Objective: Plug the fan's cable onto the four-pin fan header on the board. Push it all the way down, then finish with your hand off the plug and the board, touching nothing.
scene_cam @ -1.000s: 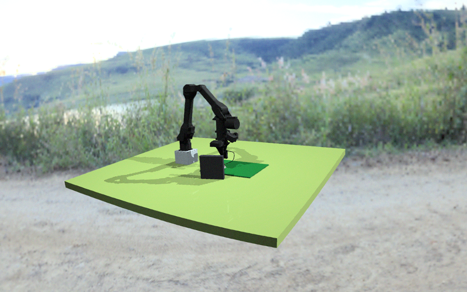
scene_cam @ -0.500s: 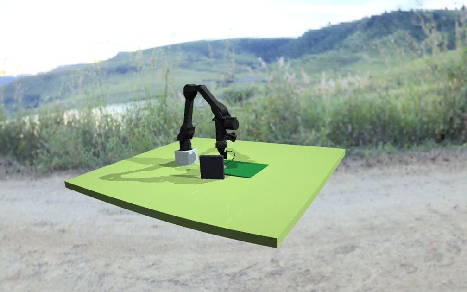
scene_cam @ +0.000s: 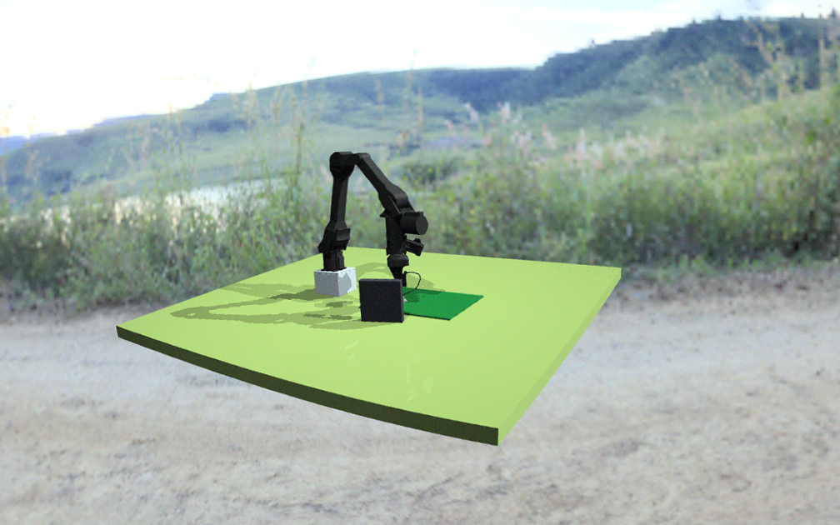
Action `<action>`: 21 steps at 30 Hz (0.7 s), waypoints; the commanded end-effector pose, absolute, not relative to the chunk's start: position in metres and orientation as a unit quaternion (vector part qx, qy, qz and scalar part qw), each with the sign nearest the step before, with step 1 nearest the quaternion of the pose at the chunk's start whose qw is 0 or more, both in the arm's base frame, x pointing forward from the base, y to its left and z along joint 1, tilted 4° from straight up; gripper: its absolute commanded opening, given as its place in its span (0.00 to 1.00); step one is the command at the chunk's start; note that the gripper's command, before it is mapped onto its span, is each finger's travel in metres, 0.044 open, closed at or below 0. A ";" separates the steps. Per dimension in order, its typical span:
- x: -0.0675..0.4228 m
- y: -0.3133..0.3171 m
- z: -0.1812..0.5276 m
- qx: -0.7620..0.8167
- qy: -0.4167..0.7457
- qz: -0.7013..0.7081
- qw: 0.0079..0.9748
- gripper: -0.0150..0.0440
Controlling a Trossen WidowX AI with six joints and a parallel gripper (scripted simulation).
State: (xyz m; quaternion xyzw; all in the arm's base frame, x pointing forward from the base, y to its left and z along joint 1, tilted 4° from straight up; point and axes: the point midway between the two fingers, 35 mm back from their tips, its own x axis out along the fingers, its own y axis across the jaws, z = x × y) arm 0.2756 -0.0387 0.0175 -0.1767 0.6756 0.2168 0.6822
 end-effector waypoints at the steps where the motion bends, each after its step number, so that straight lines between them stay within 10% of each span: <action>1: 0.274 -0.040 0.018 -0.181 0.675 0.218 0.681 0.25; 21: 0.271 -0.040 -0.004 -0.179 0.676 0.216 0.681 0.25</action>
